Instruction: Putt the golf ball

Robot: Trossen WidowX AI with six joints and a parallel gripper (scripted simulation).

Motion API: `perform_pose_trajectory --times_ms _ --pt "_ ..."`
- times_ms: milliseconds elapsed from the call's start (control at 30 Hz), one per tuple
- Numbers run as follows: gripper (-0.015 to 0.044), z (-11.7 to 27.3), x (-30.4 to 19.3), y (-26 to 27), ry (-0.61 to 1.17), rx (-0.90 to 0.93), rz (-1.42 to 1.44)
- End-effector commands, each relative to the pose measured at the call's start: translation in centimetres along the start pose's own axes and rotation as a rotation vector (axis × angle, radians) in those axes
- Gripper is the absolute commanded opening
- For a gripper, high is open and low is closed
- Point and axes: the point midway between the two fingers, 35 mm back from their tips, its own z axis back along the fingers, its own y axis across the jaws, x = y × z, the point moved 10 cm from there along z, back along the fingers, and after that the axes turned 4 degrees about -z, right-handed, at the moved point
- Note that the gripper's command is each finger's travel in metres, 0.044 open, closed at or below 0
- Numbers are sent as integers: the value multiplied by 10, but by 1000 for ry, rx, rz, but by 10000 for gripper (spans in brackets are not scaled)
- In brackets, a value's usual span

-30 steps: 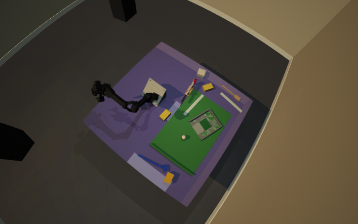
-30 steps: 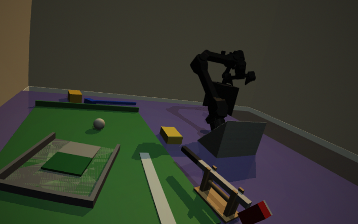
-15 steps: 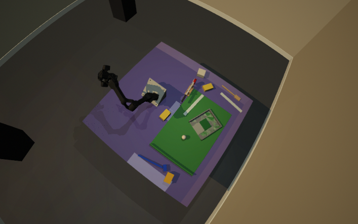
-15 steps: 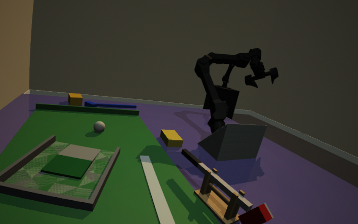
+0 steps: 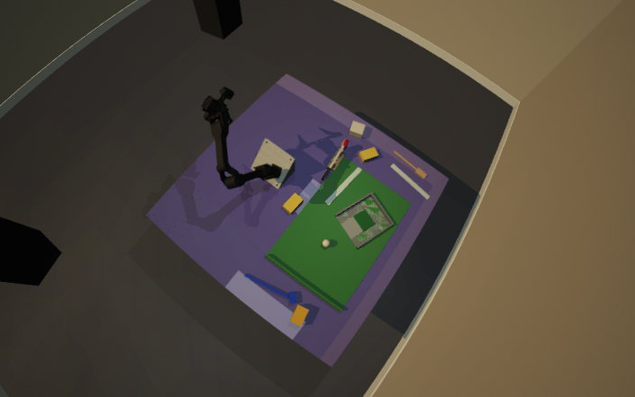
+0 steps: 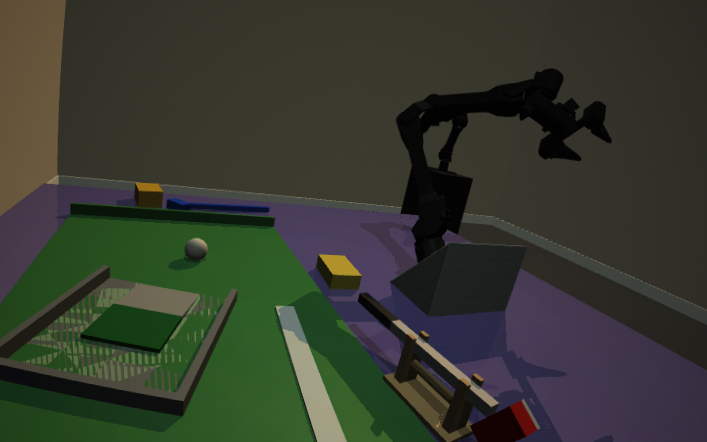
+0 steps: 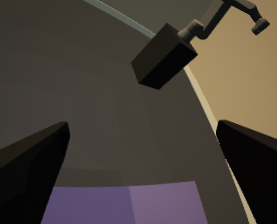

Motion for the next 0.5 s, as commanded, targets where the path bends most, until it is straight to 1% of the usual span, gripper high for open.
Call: perform_pose_trajectory --times_ms 0,233,333,467 --pt "440 7 -30 -50 92 -147 -89" --pt "440 33 -90 -121 242 -317 -278" --pt "440 44 -108 -138 282 -358 -324" --pt "440 71 -144 -169 360 -445 -396"
